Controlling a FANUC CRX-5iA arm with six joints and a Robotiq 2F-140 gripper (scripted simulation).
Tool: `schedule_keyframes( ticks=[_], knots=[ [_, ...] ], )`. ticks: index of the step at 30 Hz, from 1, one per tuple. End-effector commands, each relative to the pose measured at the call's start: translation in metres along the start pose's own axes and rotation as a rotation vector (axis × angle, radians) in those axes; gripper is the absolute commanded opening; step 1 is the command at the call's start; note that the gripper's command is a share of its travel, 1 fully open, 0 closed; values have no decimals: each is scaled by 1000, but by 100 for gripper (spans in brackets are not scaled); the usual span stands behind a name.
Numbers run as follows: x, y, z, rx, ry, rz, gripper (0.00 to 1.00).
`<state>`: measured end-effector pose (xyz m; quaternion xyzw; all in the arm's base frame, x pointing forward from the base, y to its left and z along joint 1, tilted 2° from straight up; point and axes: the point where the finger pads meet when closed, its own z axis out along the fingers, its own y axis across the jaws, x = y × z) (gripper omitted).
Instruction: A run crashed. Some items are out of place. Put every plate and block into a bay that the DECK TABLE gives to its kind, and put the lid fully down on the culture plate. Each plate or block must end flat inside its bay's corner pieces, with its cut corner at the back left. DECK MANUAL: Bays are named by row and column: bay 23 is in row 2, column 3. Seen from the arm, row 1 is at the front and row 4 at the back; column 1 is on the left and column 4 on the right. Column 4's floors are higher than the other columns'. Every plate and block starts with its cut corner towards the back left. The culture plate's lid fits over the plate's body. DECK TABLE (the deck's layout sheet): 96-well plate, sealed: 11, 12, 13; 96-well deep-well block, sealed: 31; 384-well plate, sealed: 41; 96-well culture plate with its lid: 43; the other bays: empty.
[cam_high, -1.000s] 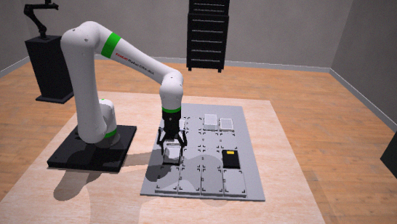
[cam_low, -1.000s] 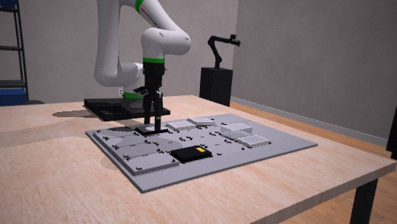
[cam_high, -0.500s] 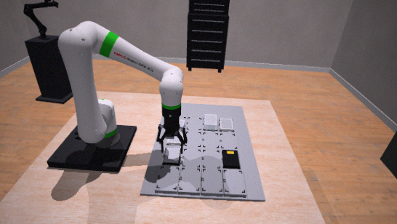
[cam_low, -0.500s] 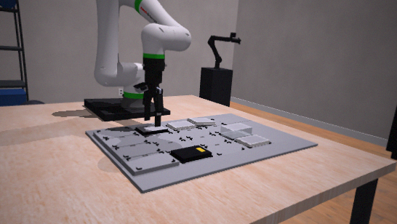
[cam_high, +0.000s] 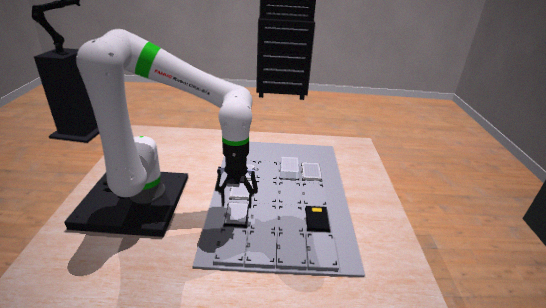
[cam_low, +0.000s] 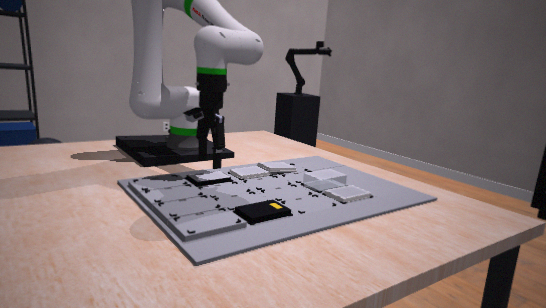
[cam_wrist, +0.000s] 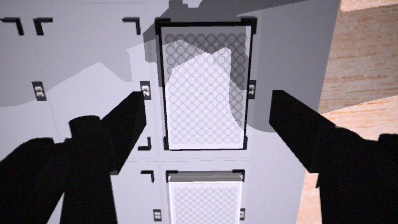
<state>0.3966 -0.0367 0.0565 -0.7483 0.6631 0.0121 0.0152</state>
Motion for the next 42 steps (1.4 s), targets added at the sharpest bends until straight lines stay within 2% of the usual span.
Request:
schedule_keyframes(
  ticks=[1,13,26,42],
  knots=[
    [0,-1,-4,2,1,0,70],
    [0,-1,-20,2,1,0,70],
    [0,-1,-20,2,1,0,70],
    [-56,0,-20,2,0,2,70]
  ],
)
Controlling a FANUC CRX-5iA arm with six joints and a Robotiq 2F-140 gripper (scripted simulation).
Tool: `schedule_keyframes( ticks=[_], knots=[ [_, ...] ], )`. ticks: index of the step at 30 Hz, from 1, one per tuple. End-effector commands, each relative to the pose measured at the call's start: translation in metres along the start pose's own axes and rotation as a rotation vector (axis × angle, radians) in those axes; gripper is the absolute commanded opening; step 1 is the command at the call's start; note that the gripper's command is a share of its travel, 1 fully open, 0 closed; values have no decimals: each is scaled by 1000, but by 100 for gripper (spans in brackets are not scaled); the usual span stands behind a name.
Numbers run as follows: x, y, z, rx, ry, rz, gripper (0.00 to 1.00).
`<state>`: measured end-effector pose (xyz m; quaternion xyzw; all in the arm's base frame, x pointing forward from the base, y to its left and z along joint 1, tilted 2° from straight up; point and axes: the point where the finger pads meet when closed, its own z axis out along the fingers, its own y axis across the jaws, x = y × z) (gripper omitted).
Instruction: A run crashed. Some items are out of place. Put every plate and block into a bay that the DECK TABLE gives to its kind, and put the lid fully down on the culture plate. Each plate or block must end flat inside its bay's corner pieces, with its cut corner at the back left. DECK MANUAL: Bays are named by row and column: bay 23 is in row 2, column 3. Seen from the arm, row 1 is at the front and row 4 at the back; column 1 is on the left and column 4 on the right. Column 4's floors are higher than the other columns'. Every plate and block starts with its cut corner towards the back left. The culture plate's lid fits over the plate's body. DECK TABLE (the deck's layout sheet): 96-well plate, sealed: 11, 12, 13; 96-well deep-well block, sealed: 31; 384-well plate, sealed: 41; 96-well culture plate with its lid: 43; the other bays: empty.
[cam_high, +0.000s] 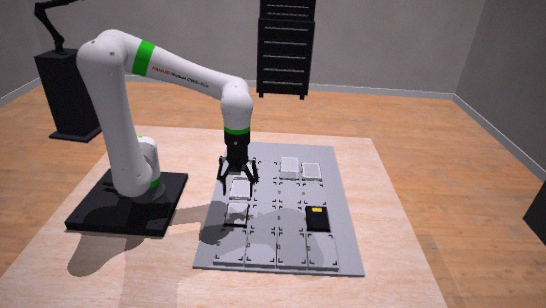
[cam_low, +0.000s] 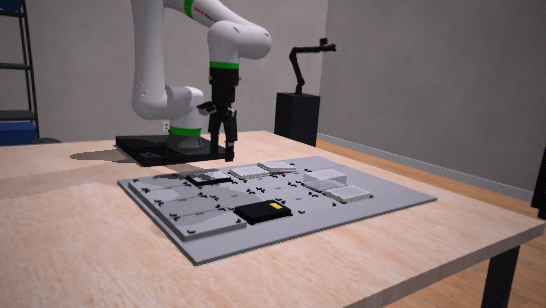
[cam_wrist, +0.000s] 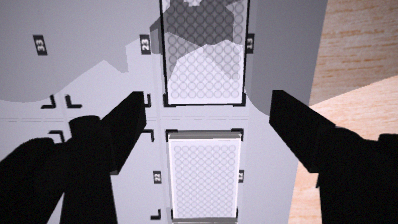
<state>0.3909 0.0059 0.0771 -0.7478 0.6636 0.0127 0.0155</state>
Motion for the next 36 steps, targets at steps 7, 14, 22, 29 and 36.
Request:
schedule_keyframes(
  ticks=[7,14,22,29,36],
  knots=[
    [-36,-1,-1,2,2,0,70],
    [-60,-1,-1,2,2,0,70],
    [-92,-1,-1,2,1,0,70],
    [-112,-1,-1,2,1,0,70],
    [-140,-1,-1,2,1,0,70]
  ],
)
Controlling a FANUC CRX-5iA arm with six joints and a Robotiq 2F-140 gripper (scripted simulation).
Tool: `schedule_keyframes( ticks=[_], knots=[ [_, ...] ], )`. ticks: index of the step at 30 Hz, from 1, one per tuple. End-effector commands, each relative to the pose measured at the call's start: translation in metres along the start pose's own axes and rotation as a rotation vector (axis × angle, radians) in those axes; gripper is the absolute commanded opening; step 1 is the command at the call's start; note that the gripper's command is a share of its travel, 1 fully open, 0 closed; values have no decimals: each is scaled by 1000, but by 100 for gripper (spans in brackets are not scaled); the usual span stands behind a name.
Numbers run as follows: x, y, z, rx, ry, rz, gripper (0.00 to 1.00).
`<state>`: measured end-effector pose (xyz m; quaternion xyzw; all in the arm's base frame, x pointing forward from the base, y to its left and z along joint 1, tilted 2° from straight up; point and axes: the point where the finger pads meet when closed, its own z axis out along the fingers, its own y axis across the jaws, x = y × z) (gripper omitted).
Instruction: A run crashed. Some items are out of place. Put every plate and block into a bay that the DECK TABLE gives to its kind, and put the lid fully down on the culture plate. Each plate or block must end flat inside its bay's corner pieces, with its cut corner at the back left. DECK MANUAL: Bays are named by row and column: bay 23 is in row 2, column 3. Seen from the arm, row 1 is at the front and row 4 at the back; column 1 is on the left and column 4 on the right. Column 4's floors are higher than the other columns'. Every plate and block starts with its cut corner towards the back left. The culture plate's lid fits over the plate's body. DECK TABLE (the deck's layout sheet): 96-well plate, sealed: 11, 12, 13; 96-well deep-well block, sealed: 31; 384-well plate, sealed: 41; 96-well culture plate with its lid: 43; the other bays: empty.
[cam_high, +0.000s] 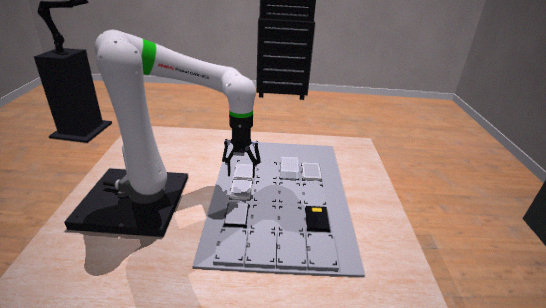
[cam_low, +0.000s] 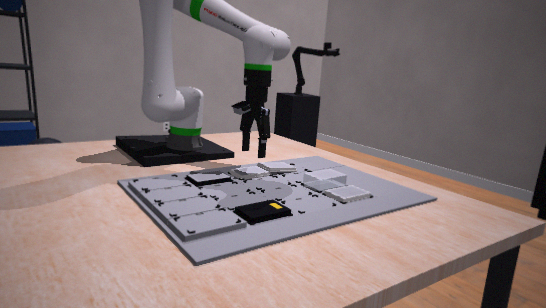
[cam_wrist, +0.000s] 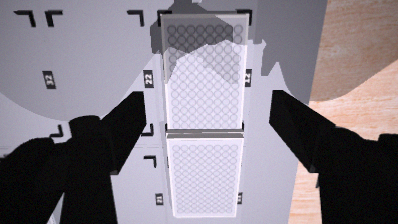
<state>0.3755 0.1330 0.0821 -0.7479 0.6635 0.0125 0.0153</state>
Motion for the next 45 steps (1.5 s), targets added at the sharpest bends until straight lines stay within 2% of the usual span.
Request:
schedule_keyframes(
  ticks=[1,29,45],
  knots=[
    [-16,-1,-1,2,1,0,70],
    [-111,-1,-1,2,0,0,70],
    [-111,-1,7,2,0,0,70]
  ],
)
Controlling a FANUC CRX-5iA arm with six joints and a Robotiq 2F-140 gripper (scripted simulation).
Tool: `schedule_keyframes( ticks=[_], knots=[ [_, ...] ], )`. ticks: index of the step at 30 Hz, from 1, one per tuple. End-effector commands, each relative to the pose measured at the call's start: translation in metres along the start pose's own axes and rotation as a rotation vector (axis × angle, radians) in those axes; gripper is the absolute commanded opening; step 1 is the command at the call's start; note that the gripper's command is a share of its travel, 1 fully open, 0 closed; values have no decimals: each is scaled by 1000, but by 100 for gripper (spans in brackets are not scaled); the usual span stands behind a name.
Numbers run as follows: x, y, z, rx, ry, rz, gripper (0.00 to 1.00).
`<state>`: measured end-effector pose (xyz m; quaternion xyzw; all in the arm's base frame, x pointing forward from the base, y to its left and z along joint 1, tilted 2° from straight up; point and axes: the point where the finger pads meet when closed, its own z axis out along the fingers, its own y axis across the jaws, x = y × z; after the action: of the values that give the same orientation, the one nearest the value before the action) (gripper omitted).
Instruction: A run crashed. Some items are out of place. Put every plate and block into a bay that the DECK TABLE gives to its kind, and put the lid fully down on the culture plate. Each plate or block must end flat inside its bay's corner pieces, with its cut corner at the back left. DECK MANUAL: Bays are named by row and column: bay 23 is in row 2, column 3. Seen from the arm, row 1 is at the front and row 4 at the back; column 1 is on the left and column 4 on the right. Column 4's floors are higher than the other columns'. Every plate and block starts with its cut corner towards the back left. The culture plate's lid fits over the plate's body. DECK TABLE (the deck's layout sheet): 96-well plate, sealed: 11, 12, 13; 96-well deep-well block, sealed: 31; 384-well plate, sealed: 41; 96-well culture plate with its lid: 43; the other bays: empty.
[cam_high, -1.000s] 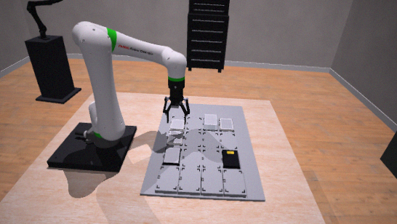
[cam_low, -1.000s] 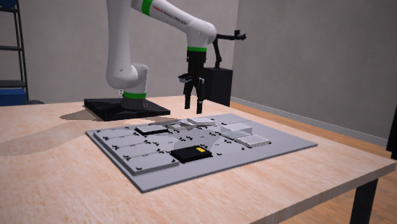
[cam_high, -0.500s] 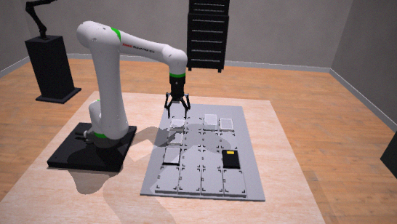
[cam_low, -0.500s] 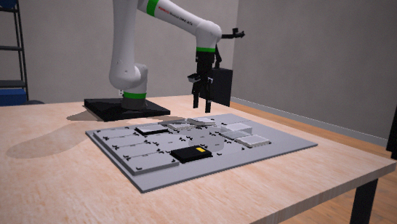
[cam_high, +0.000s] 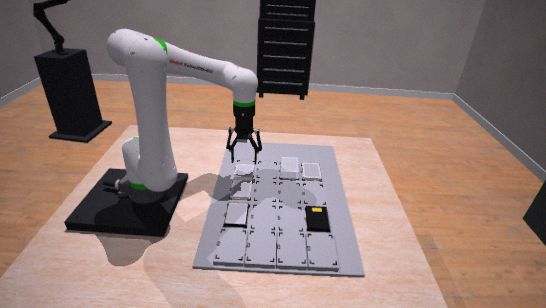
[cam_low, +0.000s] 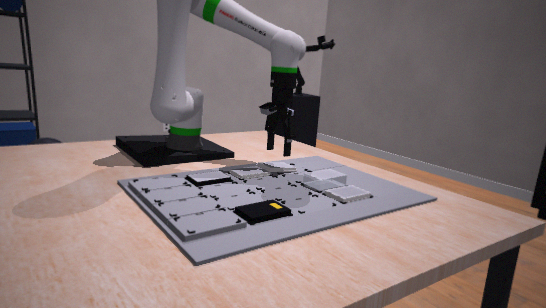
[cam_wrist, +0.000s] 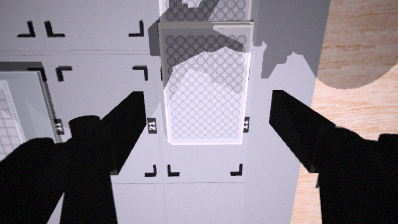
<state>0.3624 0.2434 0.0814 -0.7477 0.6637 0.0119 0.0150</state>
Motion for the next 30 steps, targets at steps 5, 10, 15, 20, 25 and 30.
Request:
schedule_keyframes(
  ticks=[5,10,15,20,25,30],
  knots=[
    [0,-1,9,2,-1,0,70],
    [0,-1,16,2,-1,0,70],
    [0,-1,20,2,-1,0,70],
    [0,-1,26,2,-1,0,70],
    [0,-1,33,2,-1,0,70],
    [0,-1,36,2,-1,0,70]
  ],
)
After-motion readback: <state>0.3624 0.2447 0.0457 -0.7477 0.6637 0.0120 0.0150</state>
